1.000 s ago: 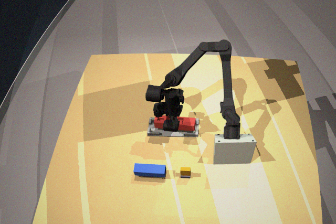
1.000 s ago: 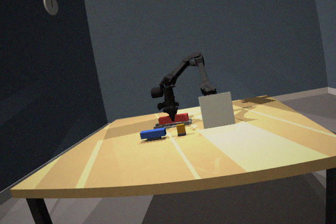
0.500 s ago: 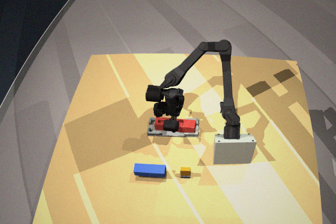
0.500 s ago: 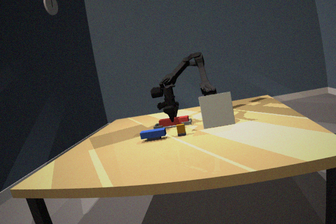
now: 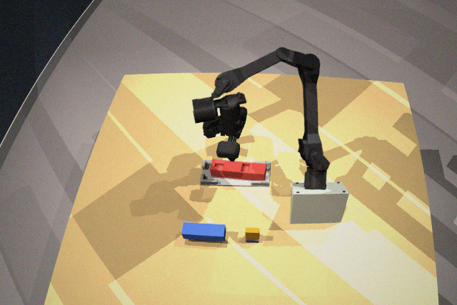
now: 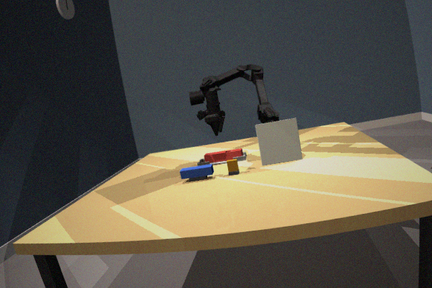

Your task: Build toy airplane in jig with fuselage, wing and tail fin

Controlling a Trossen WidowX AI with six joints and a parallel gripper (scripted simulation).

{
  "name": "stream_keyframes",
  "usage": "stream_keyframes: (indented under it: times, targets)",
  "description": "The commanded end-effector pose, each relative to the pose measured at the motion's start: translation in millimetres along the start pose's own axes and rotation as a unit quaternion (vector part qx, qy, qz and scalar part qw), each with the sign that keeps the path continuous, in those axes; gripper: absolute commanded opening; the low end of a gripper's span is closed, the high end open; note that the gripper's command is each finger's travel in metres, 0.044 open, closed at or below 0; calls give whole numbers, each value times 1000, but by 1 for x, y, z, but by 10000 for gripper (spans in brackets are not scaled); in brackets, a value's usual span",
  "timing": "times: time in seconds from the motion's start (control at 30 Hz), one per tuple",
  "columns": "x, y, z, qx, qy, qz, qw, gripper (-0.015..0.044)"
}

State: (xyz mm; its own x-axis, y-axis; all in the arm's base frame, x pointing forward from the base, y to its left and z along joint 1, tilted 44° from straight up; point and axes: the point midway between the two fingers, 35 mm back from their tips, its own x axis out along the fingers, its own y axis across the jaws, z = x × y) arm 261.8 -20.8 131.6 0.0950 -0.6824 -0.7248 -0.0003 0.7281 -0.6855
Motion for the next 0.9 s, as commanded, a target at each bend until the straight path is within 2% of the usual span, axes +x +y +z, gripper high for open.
stream_keyframes:
  times: [0.0, 0.2, 0.47, 0.73, 0.87]
  targets:
    - [0, 0, 1, -34, 1, 1, 999, 440]
    - [-1, 16, 13, -40, 1, 3, 999, 440]
    - [-2, 122, 59, -40, -1, 12, 999, 440]
    - [14, 242, 63, -37, -1, 8, 999, 440]
    - [16, 252, 61, -37, -1, 7, 999, 440]
